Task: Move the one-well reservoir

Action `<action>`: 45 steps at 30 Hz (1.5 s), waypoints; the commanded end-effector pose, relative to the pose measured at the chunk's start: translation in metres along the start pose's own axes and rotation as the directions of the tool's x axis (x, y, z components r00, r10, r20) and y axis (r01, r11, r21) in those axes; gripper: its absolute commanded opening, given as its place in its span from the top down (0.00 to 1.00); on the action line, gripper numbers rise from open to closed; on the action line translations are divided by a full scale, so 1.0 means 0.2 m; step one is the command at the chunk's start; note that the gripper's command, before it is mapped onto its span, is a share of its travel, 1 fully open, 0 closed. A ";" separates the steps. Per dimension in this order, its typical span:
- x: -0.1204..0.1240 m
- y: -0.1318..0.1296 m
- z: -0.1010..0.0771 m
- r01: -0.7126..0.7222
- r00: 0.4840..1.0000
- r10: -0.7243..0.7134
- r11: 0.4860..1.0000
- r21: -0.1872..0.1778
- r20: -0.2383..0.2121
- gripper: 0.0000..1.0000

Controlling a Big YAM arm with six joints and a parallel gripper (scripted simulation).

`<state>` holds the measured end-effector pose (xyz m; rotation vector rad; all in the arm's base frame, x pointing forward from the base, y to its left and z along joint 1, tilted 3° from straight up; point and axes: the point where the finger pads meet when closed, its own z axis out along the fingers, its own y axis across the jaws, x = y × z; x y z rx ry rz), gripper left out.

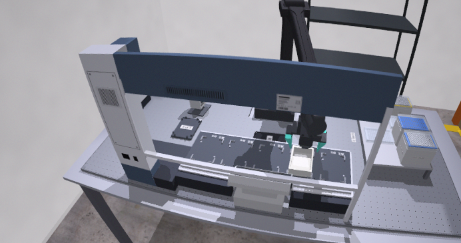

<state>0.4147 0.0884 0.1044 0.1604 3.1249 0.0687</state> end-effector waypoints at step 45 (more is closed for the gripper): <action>-0.09 0.00 -0.54 0.002 0.997 0.000 1.000 -0.024 0.080 0.00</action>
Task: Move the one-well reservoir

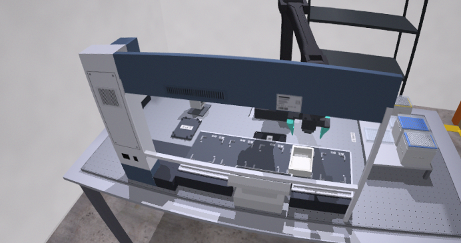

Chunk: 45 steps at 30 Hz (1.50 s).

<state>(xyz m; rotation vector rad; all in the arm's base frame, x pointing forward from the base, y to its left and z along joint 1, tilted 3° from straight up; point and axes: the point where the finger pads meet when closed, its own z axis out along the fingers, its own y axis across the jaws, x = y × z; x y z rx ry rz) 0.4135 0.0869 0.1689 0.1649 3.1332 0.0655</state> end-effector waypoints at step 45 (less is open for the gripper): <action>-0.06 -0.01 -0.23 0.003 0.998 -0.002 1.000 -0.020 0.064 0.00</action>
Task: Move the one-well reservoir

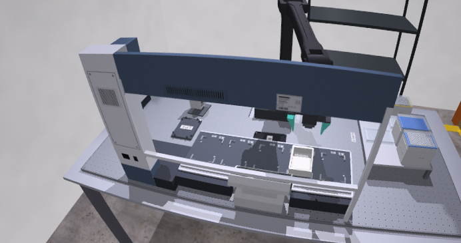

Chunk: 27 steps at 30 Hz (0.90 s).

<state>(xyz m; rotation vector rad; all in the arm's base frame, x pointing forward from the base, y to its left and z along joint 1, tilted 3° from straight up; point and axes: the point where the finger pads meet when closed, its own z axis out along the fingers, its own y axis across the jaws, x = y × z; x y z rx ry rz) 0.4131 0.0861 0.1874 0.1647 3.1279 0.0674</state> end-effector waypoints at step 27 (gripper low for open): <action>0.46 -0.01 -0.08 -0.350 0.937 0.350 0.937 -0.013 0.015 1.00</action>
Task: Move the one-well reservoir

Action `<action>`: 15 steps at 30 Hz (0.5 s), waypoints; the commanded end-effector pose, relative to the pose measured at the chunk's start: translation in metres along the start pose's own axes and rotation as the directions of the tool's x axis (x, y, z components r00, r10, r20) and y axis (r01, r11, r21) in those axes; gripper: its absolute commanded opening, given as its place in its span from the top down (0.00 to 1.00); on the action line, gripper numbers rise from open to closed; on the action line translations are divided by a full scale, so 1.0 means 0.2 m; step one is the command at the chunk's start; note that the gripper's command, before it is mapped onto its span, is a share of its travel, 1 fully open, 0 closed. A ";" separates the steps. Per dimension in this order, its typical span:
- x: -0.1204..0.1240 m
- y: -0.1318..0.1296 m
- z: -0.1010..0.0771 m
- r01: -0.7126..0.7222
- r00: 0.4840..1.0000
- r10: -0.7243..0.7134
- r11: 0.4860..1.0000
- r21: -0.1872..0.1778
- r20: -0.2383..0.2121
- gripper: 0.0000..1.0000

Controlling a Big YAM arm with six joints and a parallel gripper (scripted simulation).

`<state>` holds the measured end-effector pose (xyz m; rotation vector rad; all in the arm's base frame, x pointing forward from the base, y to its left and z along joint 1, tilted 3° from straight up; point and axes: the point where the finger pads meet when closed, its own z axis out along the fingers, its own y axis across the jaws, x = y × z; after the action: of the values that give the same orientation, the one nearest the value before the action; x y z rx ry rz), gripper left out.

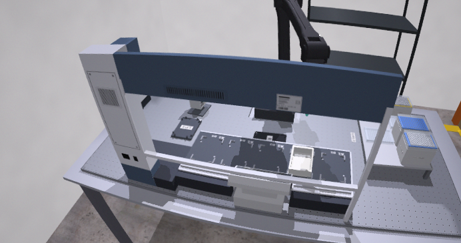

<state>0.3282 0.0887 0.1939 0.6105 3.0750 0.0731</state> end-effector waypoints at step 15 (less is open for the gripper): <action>0.37 -0.10 -0.05 -0.344 0.939 0.344 0.939 -0.009 0.008 1.00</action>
<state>0.2594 0.0955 0.1959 1.0160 2.9761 0.0728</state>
